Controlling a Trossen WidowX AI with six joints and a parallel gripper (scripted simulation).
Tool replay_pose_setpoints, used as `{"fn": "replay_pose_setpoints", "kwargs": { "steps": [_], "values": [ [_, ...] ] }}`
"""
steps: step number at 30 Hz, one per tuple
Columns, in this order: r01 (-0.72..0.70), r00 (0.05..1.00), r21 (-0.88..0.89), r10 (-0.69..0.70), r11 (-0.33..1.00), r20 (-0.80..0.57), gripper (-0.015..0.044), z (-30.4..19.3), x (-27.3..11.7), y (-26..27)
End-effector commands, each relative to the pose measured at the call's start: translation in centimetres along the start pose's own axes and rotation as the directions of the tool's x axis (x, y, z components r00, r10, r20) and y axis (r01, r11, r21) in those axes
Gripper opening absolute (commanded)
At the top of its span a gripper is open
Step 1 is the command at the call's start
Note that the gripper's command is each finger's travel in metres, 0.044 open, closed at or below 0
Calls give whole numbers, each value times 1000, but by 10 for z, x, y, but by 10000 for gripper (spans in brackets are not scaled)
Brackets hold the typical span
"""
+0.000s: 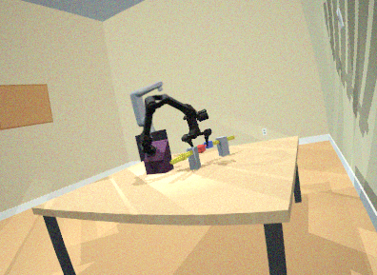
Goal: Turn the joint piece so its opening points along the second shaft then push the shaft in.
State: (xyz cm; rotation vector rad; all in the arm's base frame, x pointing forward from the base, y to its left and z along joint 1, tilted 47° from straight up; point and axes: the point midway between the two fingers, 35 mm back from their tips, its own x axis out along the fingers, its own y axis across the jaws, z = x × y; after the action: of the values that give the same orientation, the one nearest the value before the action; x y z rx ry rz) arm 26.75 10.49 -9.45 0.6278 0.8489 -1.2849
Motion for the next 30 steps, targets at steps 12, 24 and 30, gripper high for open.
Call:
{"fn": "replay_pose_setpoints", "kwargs": {
  "steps": [12,24,30],
  "values": [
    [51,998,-488,-26,871,58,440,-15,-40,8],
    [118,992,-789,-43,603,115,440,-23,-75,8],
    [153,988,-891,-49,428,146,440,-27,-93,6]
  ]
}}
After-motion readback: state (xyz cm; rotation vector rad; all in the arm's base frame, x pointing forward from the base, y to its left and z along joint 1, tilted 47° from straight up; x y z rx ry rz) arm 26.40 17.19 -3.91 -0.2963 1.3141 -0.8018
